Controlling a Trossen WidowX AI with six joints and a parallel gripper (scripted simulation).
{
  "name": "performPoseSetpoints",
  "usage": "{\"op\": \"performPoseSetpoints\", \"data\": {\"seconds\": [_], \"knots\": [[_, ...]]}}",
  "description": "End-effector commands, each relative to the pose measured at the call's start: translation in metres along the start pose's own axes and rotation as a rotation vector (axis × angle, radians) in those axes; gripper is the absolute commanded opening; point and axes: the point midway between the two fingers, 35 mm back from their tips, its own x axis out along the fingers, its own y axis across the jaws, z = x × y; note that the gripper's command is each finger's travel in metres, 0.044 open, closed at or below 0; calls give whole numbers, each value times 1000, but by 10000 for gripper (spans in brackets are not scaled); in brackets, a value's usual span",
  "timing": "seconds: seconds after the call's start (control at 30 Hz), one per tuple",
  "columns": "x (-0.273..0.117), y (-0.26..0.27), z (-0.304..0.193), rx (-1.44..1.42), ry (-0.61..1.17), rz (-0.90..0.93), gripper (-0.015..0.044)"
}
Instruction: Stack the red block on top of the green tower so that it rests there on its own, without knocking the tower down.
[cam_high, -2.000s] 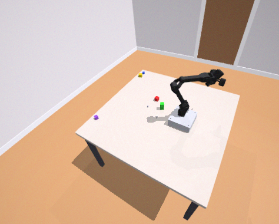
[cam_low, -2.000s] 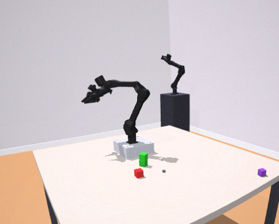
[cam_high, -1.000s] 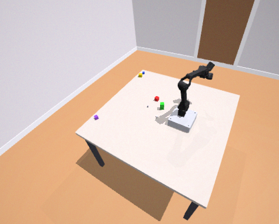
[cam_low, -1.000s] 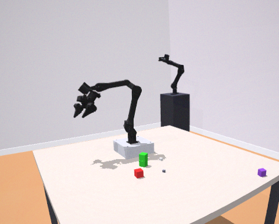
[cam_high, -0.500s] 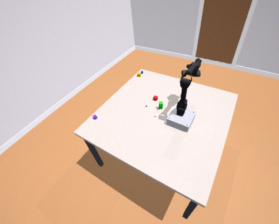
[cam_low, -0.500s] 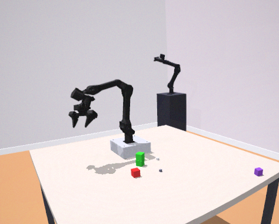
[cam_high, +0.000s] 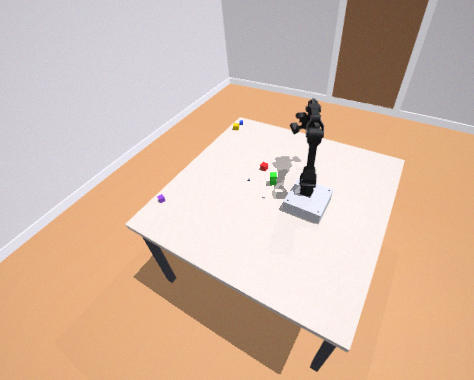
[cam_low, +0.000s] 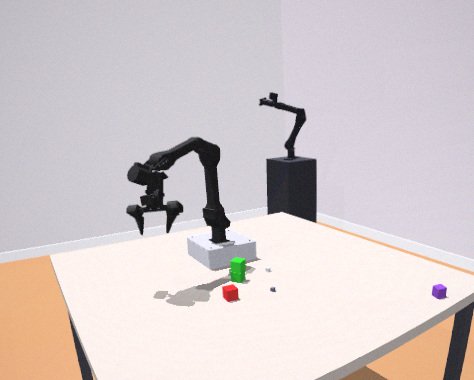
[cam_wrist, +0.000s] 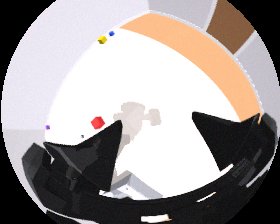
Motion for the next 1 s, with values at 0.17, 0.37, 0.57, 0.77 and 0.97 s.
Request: {"op": "performPoseSetpoints", "data": {"seconds": [0.17,0.37,0.57,0.77,0.97], "knots": [[43,61,10,-149,140,59,440],[69,107,8,-253,242,83,440],[92,153,-1,-360,340,93,440],[109,200,-17,-482,433,88,440],[121,239,-37,-599,509,73,440]]}}
